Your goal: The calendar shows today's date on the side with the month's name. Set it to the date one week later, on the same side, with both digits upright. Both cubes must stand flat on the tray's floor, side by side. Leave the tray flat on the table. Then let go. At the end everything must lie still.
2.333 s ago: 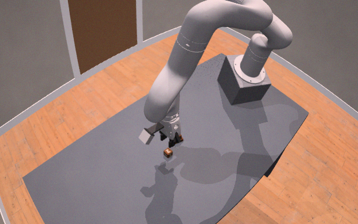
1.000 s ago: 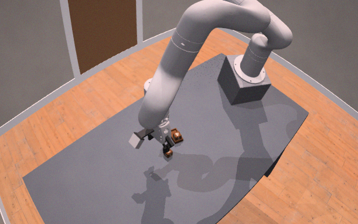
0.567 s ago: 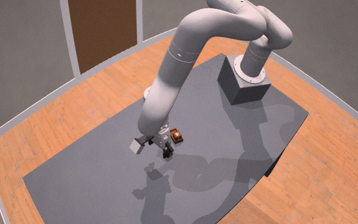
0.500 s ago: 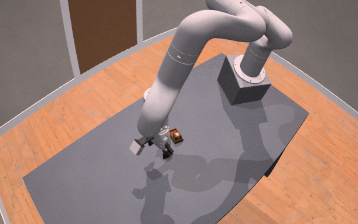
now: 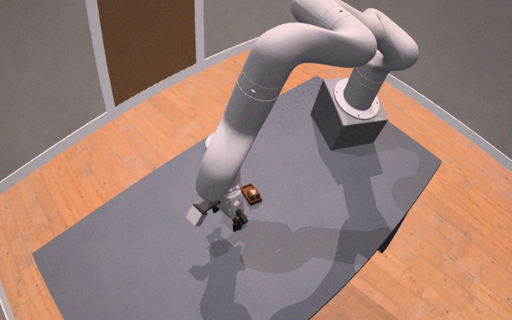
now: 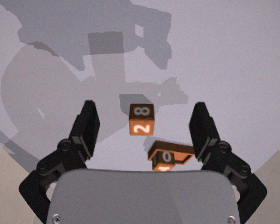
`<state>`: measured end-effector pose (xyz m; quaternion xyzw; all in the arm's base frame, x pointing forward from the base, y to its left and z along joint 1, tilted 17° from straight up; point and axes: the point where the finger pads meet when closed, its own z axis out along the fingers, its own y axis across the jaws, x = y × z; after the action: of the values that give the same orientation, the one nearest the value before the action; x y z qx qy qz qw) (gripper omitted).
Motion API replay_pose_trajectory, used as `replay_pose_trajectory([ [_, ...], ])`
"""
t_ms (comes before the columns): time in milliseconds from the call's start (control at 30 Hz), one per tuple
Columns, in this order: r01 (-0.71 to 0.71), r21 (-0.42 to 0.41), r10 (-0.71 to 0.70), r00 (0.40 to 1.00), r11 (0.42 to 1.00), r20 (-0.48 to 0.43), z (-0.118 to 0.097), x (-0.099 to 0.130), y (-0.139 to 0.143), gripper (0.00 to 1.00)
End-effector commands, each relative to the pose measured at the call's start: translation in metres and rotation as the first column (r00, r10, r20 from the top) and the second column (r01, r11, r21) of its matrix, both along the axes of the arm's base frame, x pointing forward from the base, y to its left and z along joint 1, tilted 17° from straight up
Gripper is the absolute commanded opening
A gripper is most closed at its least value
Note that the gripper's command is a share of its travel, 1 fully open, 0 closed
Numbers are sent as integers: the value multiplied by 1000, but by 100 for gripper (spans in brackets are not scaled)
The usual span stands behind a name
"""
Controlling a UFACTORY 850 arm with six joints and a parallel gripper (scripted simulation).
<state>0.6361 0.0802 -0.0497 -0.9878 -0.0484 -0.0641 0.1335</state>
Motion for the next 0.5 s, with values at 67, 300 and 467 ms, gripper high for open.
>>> replay_pose_trajectory([
  [67,0,0,0,1000,1000,2,-11,2,3,100],
  [300,0,0,0,1000,1000,2,-24,4,7,100],
  [467,0,0,0,1000,1000,2,-24,4,7,100],
])
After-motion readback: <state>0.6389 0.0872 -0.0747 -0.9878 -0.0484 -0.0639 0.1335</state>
